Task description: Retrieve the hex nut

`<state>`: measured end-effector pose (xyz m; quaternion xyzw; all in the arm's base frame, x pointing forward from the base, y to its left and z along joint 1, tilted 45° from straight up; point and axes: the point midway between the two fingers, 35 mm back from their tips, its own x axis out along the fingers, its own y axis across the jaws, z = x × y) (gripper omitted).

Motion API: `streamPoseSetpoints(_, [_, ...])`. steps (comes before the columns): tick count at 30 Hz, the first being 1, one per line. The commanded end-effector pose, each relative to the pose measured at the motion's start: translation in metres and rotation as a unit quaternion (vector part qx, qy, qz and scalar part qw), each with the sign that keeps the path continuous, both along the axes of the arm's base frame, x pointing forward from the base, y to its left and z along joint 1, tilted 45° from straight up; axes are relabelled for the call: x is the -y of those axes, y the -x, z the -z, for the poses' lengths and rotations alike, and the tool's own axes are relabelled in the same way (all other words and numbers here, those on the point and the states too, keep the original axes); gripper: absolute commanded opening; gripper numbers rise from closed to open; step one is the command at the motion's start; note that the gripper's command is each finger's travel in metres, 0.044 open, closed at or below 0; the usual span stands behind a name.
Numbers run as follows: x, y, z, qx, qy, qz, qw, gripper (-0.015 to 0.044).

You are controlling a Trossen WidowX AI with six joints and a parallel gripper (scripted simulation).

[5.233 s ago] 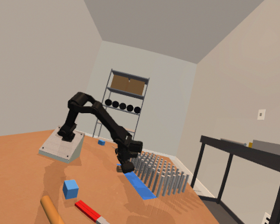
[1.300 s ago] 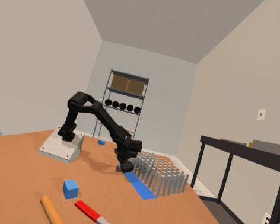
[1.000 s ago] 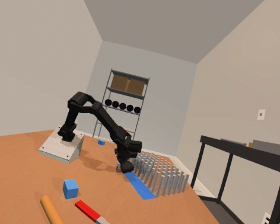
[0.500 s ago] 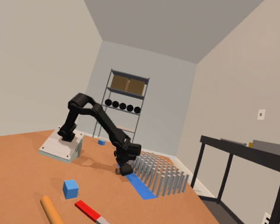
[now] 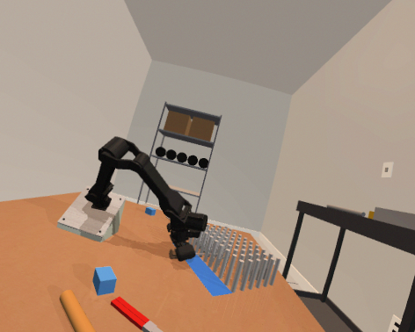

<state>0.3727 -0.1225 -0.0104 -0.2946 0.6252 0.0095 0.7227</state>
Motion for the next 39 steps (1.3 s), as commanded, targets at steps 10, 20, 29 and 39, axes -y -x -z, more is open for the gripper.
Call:
streamPoseSetpoints(10, [0.003,0.008,-0.005,0.002,0.0,-0.002,1.0,0.0])
streamPoseSetpoints(20, [0.005,0.014,-0.007,0.002,0.0,-0.002,1.0,0.0])
streamPoseSetpoints(29, [0.007,0.02,-0.009,0.001,0.0,-0.002,1.0,0.0])
streamPoseSetpoints(39, [0.009,0.026,-0.011,0.001,0.0,-0.002,1.0,0.0])
